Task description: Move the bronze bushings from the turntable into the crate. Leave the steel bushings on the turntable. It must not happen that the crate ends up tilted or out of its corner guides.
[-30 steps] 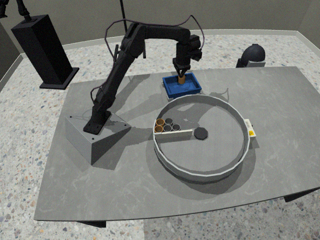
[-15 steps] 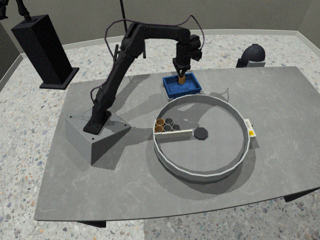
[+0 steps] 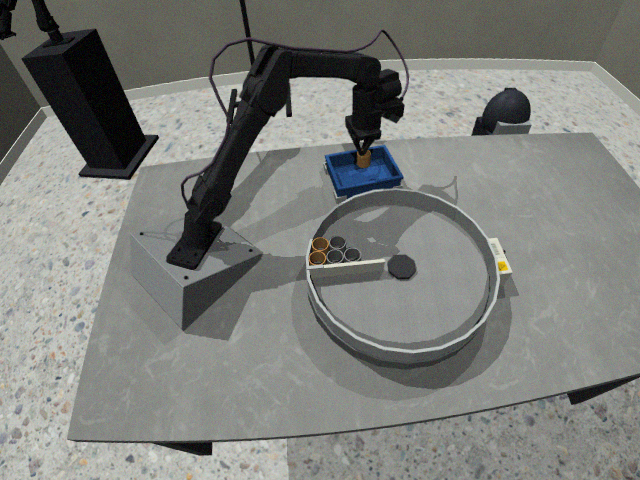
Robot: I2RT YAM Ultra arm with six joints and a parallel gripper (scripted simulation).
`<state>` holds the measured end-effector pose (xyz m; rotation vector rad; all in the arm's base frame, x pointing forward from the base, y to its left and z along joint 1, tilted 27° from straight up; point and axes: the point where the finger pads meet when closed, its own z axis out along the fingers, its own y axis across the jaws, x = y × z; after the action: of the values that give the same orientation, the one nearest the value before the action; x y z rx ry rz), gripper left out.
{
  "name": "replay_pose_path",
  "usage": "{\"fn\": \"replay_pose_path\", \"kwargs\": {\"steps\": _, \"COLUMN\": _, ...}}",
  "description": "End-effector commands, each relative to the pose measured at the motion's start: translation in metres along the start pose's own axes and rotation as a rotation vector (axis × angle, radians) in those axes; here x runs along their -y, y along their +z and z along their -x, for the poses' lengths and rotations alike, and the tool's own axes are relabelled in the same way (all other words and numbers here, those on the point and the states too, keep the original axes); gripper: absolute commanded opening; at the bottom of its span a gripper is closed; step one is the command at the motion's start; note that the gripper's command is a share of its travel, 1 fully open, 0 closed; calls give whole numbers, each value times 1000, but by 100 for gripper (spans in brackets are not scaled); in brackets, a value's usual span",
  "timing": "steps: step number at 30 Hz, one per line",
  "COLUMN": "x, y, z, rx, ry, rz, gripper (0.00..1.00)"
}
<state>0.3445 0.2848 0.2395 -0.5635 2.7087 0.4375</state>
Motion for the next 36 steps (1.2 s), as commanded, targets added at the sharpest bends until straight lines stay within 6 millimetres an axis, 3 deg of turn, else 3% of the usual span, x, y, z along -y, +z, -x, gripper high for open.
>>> {"fn": "replay_pose_path", "kwargs": {"steps": 1, "x": 4, "y": -12, "z": 3, "rx": 38, "ry": 7, "rz": -5, "gripper": 0}}
{"fn": "replay_pose_path", "kwargs": {"steps": 14, "x": 3, "y": -14, "z": 5, "rx": 45, "ry": 6, "rz": -3, "gripper": 0}}
{"fn": "replay_pose_path", "kwargs": {"steps": 26, "x": 1, "y": -1, "z": 2, "rx": 29, "ry": 3, "rz": -4, "gripper": 0}}
{"fn": "replay_pose_path", "kwargs": {"steps": 27, "x": -4, "y": -9, "z": 11, "rx": 64, "ry": -5, "rz": 6, "gripper": 0}}
{"fn": "replay_pose_path", "kwargs": {"steps": 29, "x": 0, "y": 7, "z": 1, "rx": 20, "ry": 1, "rz": -5, "gripper": 0}}
{"fn": "replay_pose_path", "kwargs": {"steps": 33, "x": 3, "y": 20, "z": 0, "rx": 6, "ry": 8, "rz": -11, "gripper": 0}}
{"fn": "replay_pose_path", "kwargs": {"steps": 36, "x": 0, "y": 20, "z": 0, "rx": 18, "ry": 4, "rz": -6, "gripper": 0}}
